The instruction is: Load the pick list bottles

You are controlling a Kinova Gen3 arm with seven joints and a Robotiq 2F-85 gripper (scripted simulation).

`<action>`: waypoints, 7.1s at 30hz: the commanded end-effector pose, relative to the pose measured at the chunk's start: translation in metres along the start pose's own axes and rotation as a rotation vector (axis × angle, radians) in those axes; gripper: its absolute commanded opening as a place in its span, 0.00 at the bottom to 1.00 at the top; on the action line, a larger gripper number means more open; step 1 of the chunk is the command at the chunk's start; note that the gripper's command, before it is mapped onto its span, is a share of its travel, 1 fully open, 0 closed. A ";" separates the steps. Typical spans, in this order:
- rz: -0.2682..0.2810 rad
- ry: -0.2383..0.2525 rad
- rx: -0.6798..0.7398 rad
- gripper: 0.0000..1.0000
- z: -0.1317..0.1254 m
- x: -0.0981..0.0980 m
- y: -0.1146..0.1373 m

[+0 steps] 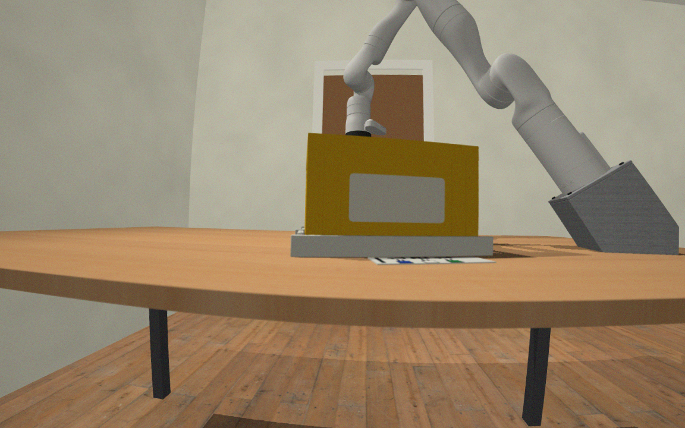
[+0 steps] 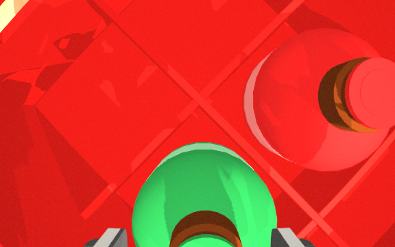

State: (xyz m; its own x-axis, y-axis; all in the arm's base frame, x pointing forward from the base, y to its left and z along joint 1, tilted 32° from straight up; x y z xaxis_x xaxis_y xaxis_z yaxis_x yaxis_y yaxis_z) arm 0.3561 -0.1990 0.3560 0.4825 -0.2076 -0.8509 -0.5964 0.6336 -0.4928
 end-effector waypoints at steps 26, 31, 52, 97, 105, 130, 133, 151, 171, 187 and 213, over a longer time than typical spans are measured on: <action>-0.001 -0.001 0.000 0.48 0.000 0.000 0.000; -0.001 -0.001 0.000 0.48 0.000 0.000 0.000; -0.001 -0.001 0.000 0.40 0.000 0.000 0.000; -0.001 -0.001 0.000 0.10 0.000 -0.018 0.000; -0.001 -0.001 0.000 0.10 0.000 -0.030 0.000; -0.001 -0.001 0.000 0.10 0.000 -0.068 0.000; -0.001 -0.001 0.000 0.10 0.000 -0.070 0.000; -0.001 -0.001 0.000 0.10 0.000 -0.097 0.000; -0.001 -0.001 0.000 0.10 0.000 -0.127 0.000; -0.001 -0.001 0.000 0.10 0.000 -0.150 0.000; -0.001 -0.001 0.000 0.10 0.000 -0.179 0.000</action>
State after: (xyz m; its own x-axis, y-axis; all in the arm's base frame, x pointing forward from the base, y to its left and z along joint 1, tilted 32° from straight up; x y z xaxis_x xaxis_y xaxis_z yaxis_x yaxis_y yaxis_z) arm 0.2699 -0.1621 0.5080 0.4824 -0.2071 -0.8511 -0.5967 0.6336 -0.4924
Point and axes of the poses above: the point where the finger pads meet when closed, its own x axis out along the fingers, its own z axis across the jaws, y = z × x, the point moved 7 cm from there along -x, back along the fingers, and after that the axes turned 10 degrees about x, right-handed, at the moved point
